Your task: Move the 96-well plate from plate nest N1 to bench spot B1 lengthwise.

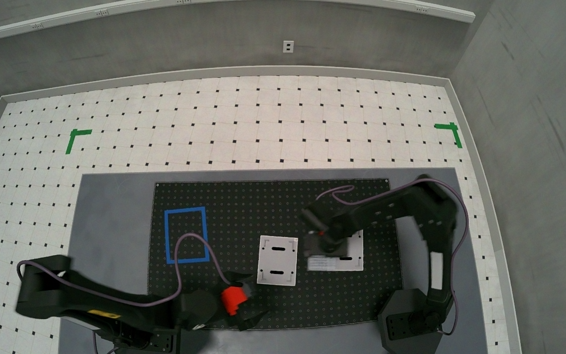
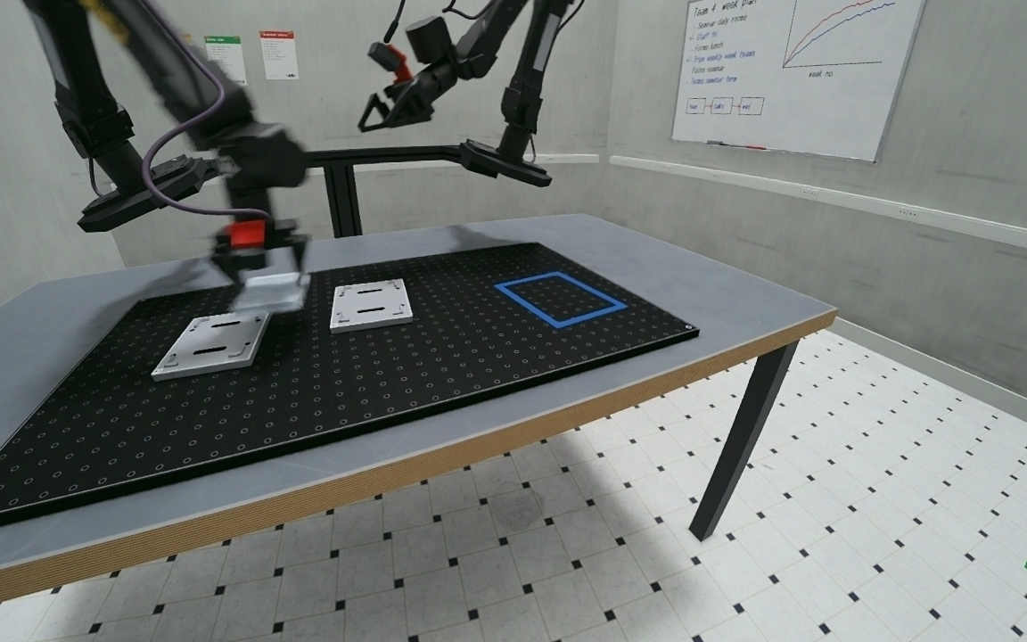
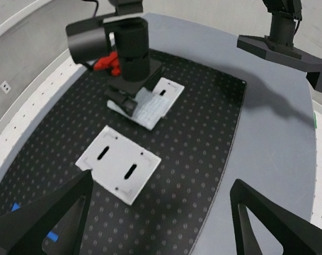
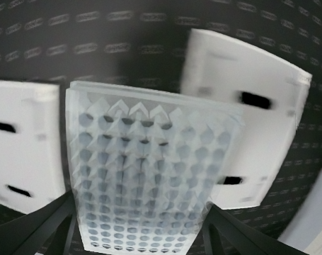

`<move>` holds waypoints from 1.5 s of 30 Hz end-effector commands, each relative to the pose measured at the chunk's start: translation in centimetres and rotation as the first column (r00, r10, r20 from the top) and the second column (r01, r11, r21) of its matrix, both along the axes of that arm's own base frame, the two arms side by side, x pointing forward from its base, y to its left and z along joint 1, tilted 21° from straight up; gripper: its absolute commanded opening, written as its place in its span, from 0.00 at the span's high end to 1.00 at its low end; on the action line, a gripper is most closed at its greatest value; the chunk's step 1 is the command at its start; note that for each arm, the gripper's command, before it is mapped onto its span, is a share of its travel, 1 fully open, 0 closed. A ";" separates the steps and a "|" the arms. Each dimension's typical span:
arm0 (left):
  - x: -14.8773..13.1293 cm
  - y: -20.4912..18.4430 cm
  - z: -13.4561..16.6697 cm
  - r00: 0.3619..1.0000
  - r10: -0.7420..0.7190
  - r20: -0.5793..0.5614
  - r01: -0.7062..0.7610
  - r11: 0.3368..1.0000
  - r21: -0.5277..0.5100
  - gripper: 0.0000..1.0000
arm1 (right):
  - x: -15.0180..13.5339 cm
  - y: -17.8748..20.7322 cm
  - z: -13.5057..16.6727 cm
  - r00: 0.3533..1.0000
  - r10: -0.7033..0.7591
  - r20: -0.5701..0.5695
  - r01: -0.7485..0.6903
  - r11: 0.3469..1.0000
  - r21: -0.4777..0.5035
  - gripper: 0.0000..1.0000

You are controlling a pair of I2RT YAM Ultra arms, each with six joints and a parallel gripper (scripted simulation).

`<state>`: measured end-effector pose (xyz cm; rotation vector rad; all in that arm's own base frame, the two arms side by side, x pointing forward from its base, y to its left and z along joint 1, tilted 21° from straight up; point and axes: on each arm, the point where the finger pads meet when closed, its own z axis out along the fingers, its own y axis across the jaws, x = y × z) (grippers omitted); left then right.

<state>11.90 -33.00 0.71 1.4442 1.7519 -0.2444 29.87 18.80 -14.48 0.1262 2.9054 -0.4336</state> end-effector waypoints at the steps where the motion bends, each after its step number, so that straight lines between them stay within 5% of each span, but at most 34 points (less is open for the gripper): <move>1: -0.8 4.0 0.0 0.994 0.103 -0.031 -0.096 0.980 0.174 0.00 | -0.8 2.5 -0.5 0.998 -0.053 -0.025 0.052 0.998 -0.021 0.21; 16: -2.3 12.0 7.4 0.981 0.192 0.011 -0.192 0.975 0.114 0.00 | -1.6 12.5 -3.9 1.000 -0.019 -0.010 0.019 1.000 0.001 0.21; 45: -2.6 12.3 8.2 0.983 0.184 0.000 -0.183 0.980 0.073 0.00 | -0.8 12.7 -4.9 1.000 -0.012 0.008 0.012 1.000 0.015 0.21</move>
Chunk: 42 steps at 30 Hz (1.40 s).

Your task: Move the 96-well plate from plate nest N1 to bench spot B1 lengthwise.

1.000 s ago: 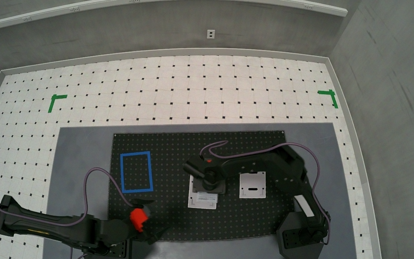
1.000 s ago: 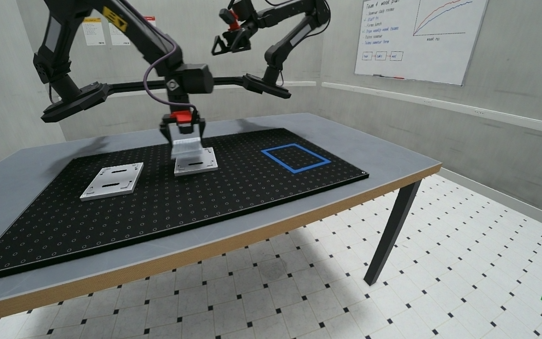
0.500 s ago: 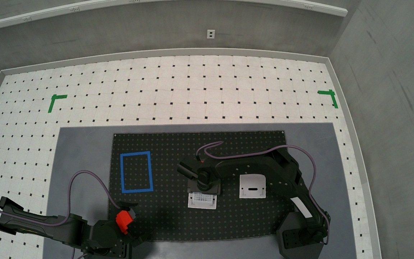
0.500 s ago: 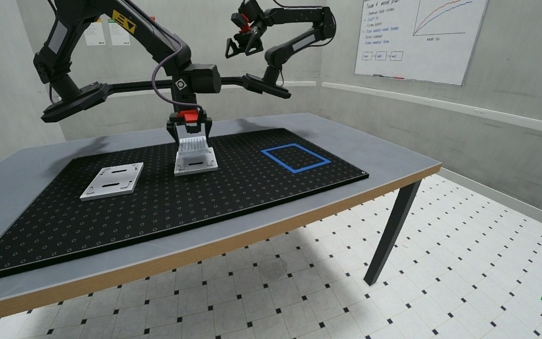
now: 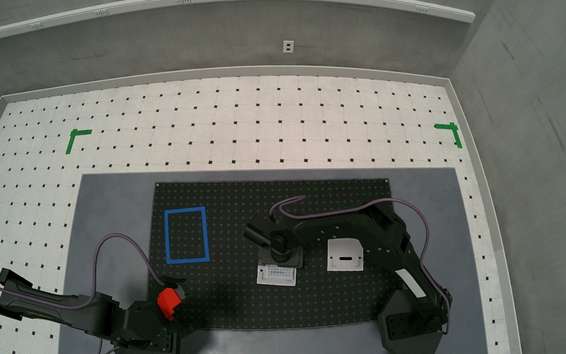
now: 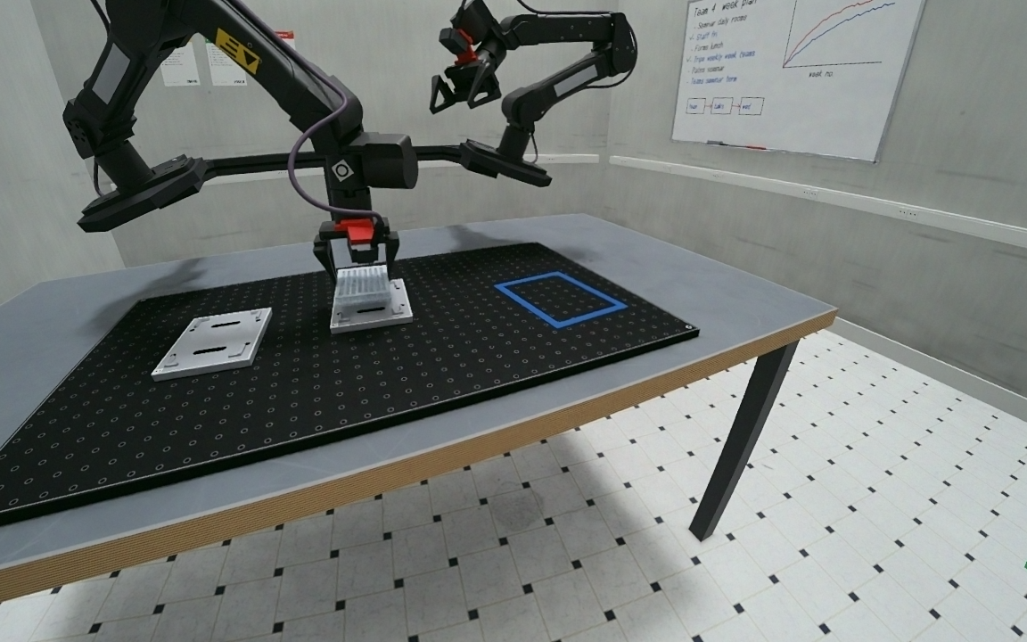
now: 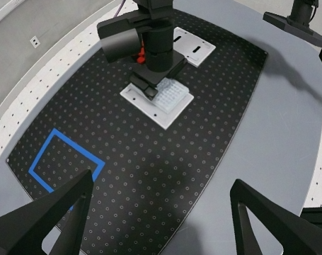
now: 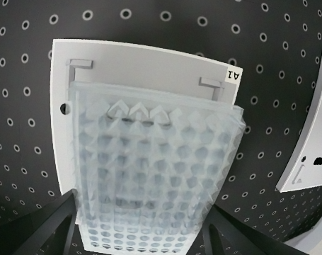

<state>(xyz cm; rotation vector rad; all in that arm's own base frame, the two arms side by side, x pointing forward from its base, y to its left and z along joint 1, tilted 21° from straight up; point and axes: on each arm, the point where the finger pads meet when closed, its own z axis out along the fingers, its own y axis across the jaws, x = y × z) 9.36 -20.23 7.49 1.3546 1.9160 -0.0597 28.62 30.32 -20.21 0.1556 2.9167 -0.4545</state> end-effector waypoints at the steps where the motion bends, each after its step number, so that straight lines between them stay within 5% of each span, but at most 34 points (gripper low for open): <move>1: 0.0 -0.5 1.5 1.000 0.006 0.007 -0.005 0.999 -0.039 0.00 | 0.4 1.2 0.8 1.000 0.010 0.021 -0.011 1.000 0.024 0.21; 26: 0.0 -0.5 1.5 1.000 0.006 0.007 -0.005 0.999 -0.039 0.00 | 1.0 2.5 1.2 0.998 0.029 0.049 -0.031 0.999 0.043 0.21; 42: 0.0 -0.5 1.5 1.000 0.006 0.007 -0.005 0.999 -0.039 0.00 | 1.2 0.4 -1.6 0.999 0.016 0.033 -0.017 1.000 0.025 0.21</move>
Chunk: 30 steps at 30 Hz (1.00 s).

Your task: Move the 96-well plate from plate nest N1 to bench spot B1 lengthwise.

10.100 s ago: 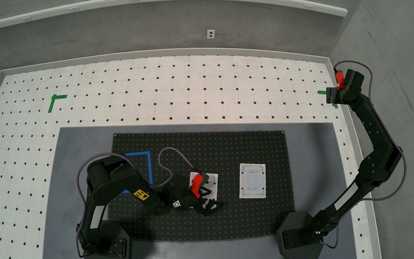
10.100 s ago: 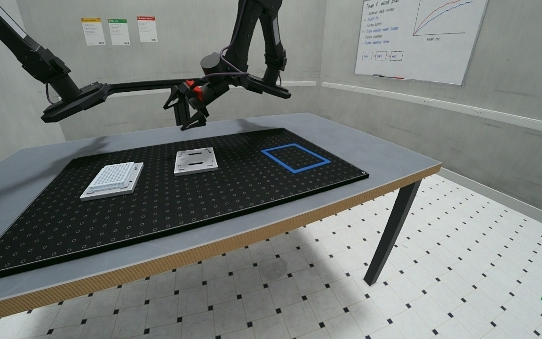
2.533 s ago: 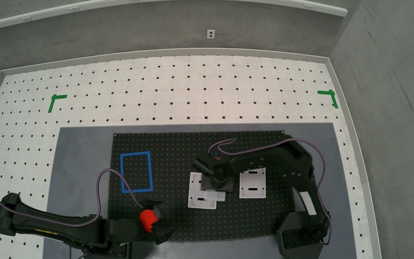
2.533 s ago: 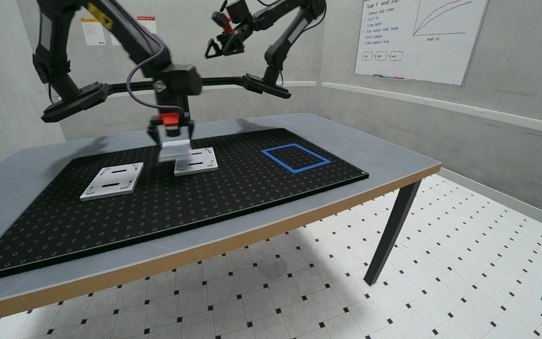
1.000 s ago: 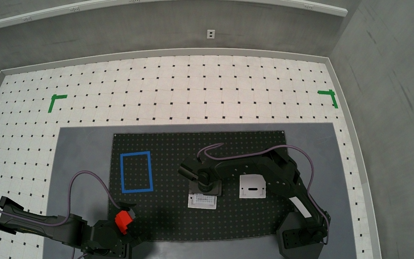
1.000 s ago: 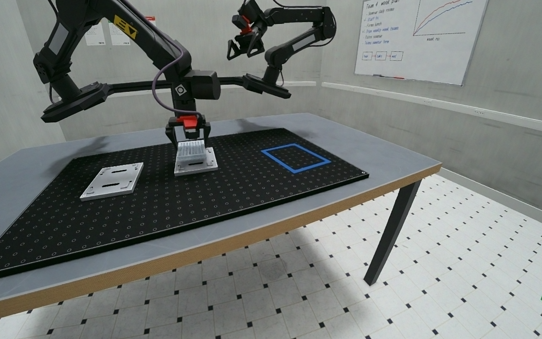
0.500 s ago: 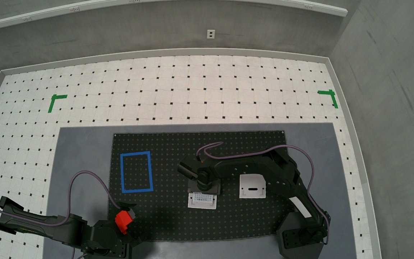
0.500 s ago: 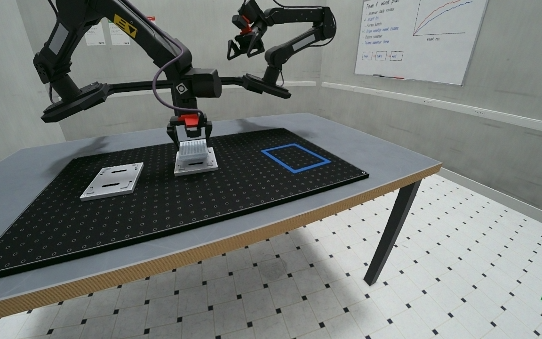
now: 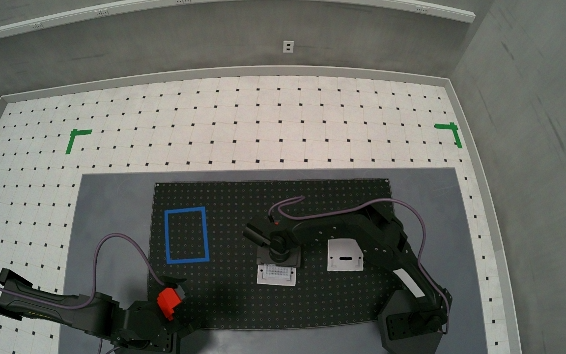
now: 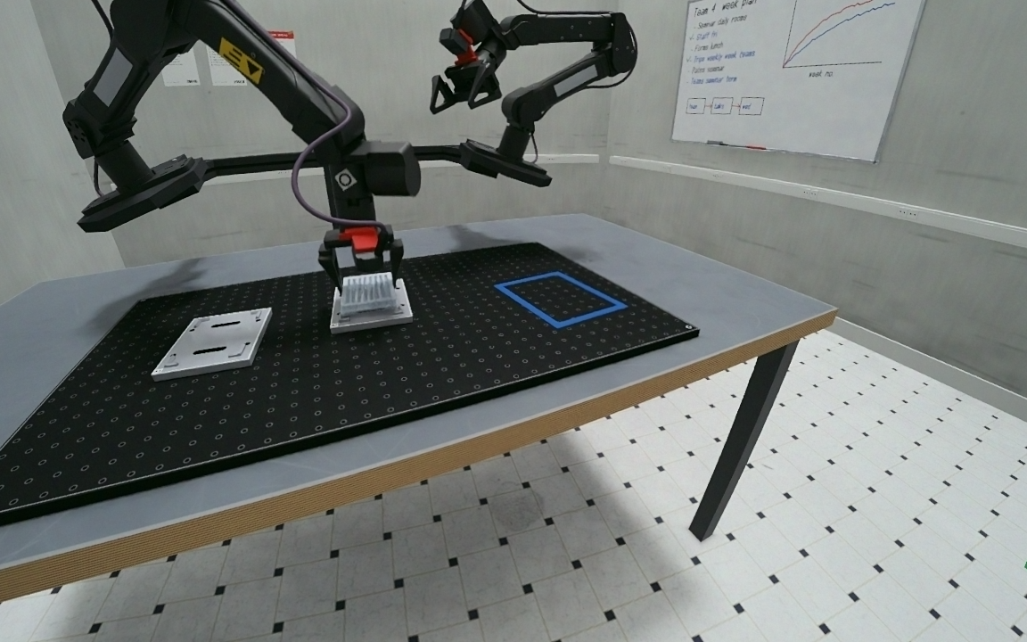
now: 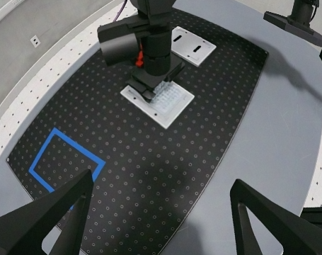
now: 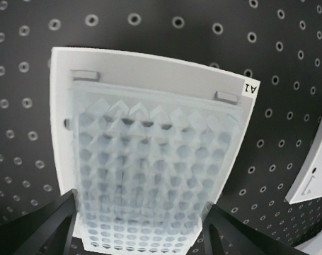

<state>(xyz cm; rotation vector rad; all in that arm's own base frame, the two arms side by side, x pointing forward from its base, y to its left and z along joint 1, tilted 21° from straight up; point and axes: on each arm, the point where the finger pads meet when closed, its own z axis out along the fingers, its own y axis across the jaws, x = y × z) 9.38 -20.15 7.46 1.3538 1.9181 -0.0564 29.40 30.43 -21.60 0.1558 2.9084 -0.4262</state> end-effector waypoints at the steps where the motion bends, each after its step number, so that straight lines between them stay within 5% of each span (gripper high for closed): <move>1: 0.0 -0.6 1.5 1.000 0.003 0.007 -0.003 0.999 -0.041 0.00 | 0.3 0.5 -0.4 1.000 0.020 0.022 -0.020 1.000 0.009 0.21; 8: 0.0 -0.6 1.5 1.000 0.003 0.007 -0.003 0.999 -0.041 0.00 | 0.7 0.5 -2.0 1.000 0.013 0.011 -0.014 1.000 0.027 0.21; 30: 0.0 -0.6 1.5 1.000 0.003 0.007 -0.003 0.999 -0.041 0.00 | -0.6 0.2 1.1 1.000 0.012 -0.006 -0.012 1.000 0.003 0.21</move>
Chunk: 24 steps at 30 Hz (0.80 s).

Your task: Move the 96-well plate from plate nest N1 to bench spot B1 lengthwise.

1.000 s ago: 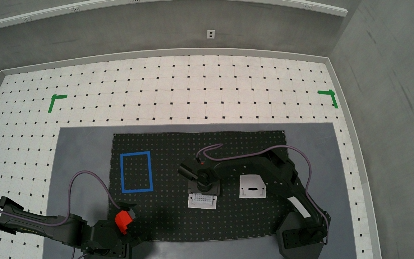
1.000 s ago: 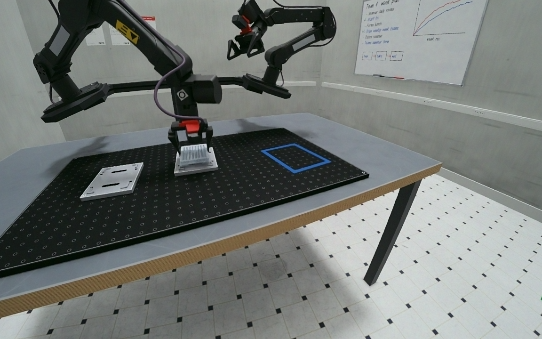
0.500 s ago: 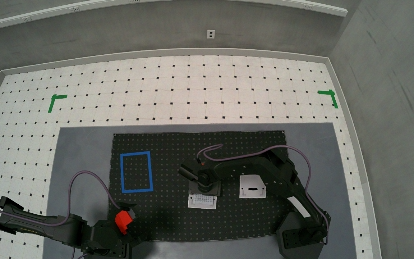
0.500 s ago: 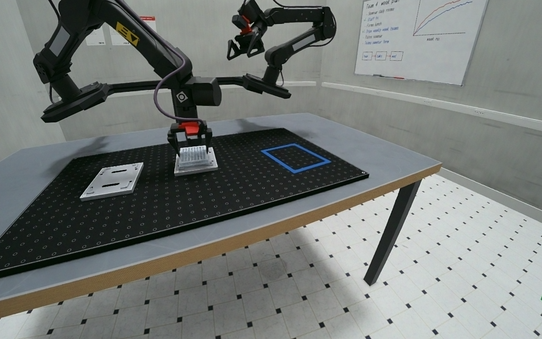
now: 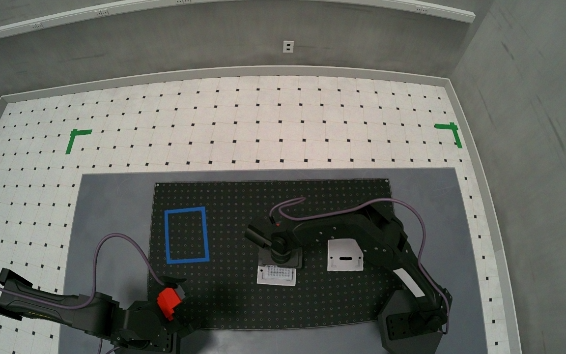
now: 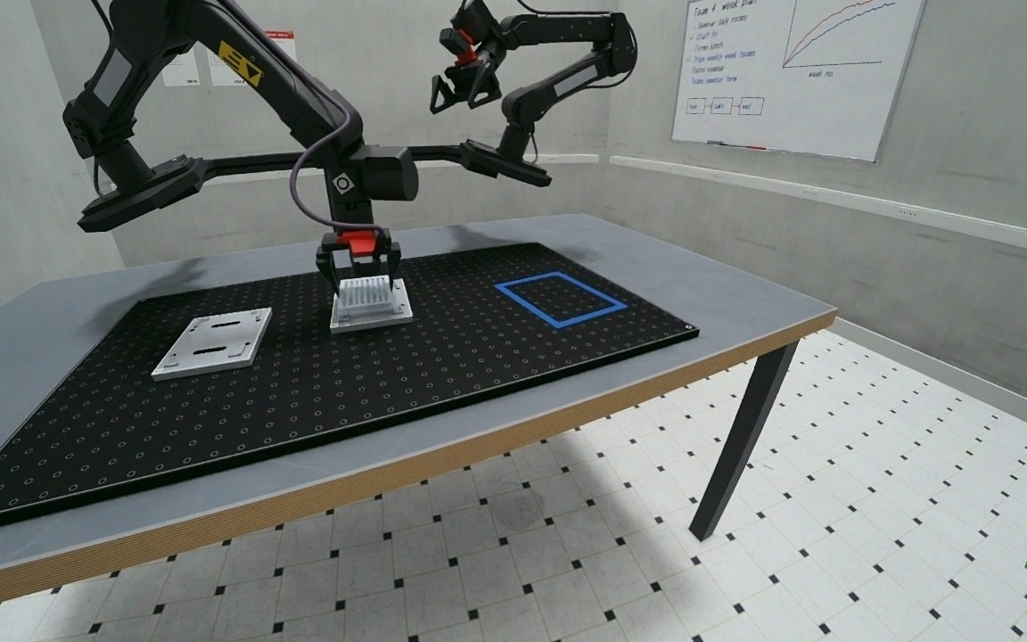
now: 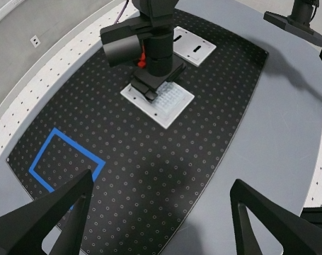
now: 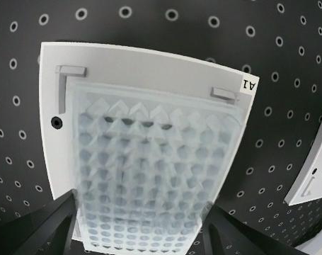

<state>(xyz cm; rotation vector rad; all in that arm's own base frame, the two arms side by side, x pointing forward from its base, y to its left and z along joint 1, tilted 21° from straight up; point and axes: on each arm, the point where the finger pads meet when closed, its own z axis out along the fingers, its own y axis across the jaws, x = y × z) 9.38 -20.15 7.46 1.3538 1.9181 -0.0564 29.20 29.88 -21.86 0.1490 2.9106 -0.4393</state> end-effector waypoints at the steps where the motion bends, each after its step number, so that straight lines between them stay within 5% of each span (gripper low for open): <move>1: 0.0 -0.6 1.5 1.000 0.003 0.007 -0.003 0.999 -0.041 0.00 | -0.4 0.7 1.4 1.000 0.008 -0.001 -0.008 1.000 0.011 0.21; 24: 0.0 -0.6 1.5 1.000 0.003 0.007 -0.003 0.999 -0.041 0.00 | -0.1 1.4 1.9 1.000 0.003 0.006 -0.003 1.000 0.025 0.21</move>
